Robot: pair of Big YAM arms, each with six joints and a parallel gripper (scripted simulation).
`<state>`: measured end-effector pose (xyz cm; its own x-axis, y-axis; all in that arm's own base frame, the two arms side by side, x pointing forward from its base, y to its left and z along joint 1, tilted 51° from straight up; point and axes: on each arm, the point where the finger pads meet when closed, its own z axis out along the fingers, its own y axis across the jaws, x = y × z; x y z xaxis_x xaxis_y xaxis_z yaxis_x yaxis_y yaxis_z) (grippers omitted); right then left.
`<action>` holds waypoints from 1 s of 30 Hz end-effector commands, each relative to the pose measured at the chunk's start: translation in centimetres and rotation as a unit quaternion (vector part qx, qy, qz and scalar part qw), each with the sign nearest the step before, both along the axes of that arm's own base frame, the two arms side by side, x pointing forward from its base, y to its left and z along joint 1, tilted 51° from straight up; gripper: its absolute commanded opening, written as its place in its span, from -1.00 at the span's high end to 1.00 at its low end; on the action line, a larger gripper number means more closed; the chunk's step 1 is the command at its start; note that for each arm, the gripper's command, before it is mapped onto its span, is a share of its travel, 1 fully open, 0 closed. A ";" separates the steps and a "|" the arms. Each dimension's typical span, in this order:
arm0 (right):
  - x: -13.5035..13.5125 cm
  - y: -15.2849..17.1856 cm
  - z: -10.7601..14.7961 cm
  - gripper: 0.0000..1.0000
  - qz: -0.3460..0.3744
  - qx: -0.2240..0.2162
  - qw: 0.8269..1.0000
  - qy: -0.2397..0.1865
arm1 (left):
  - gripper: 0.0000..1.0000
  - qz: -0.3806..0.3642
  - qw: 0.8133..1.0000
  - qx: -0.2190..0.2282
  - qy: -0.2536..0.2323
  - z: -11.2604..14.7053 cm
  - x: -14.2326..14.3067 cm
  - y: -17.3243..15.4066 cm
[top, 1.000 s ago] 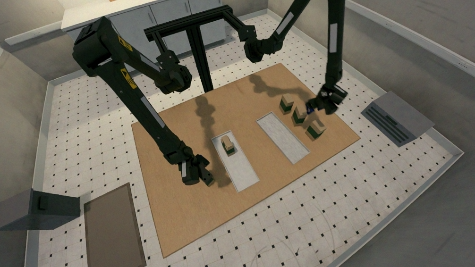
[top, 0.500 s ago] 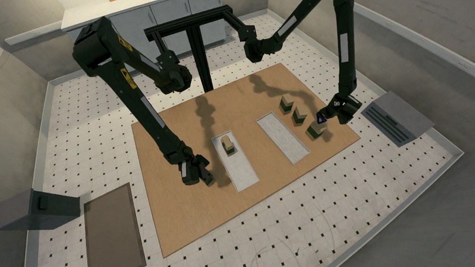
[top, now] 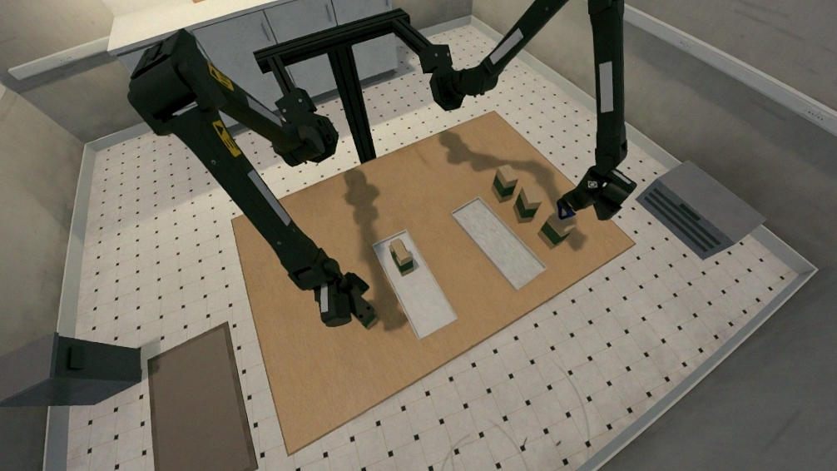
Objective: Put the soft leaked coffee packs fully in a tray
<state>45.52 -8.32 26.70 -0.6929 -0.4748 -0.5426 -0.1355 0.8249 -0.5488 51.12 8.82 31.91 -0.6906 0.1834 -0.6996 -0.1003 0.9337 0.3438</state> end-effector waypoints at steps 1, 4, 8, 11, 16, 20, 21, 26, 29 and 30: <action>0.2 0.0 1.4 -0.59 0.000 -0.001 1.000 -0.014 | -0.59 0.002 1.000 0.004 -0.011 0.6 1.7 0.9; 0.2 0.0 1.4 -0.59 0.000 -0.001 1.000 -0.014 | -0.59 0.000 1.000 0.005 -0.012 0.2 2.4 1.1; 0.2 0.0 1.4 -0.59 0.000 -0.001 1.000 -0.014 | -0.59 0.000 1.000 0.005 -0.012 -0.1 2.7 1.2; 0.2 0.0 1.4 -0.59 0.000 -0.001 1.000 -0.014 | -0.59 0.002 1.000 0.005 -0.020 0.5 2.6 1.4; 0.2 0.0 1.4 -0.59 0.000 -0.001 1.000 -0.014 | -0.59 0.000 1.000 0.001 -0.008 -0.5 2.0 0.7; 0.2 0.0 1.4 -0.59 0.000 -0.001 1.000 -0.014 | -0.59 0.000 1.000 0.001 -0.008 -0.5 2.0 0.7; 0.2 0.0 1.4 -0.59 0.000 -0.001 1.000 -0.014 | -0.59 0.000 1.000 0.001 -0.008 -0.5 2.0 0.7; 0.2 0.0 1.4 -0.59 0.000 -0.001 1.000 -0.014 | -0.59 0.002 1.000 0.005 -0.012 -0.5 3.1 1.6; 0.2 0.0 1.4 -0.59 0.000 -0.001 1.000 -0.014 | -0.59 0.001 1.000 0.005 -0.011 -0.8 3.5 1.6; 0.2 0.0 1.4 -0.59 0.000 -0.001 1.000 -0.014 | -0.59 0.000 1.000 0.005 -0.011 -0.9 3.6 1.5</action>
<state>45.52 -8.32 26.70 -0.6929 -0.4748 -0.5426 -0.1355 0.8249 -0.5488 53.18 9.79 29.64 -0.6958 0.1811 -0.6950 -0.1001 0.9338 0.3435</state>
